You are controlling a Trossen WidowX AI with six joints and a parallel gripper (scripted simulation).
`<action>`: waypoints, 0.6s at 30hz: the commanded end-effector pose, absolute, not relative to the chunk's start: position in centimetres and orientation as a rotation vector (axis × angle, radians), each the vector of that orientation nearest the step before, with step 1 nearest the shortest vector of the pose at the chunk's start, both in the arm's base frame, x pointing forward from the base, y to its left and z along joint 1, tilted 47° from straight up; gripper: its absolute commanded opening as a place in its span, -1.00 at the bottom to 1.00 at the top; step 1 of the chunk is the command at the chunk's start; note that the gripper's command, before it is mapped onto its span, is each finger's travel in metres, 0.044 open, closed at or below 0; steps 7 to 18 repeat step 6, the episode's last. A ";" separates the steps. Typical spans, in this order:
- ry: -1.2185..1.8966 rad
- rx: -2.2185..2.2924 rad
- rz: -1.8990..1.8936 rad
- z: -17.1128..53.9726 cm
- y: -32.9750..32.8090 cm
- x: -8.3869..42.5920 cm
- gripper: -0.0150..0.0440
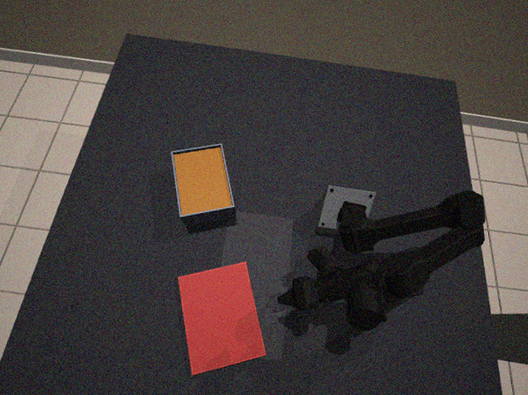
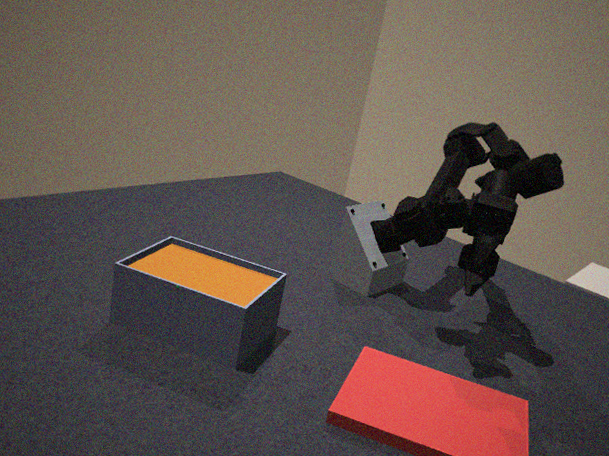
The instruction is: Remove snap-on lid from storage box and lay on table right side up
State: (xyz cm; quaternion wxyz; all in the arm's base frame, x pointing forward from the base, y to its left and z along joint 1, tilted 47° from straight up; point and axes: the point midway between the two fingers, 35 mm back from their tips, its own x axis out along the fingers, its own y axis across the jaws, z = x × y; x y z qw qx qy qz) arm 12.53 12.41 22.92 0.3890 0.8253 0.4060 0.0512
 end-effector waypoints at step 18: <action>1.037 2.094 0.134 22.9 12.5 12.5 0.82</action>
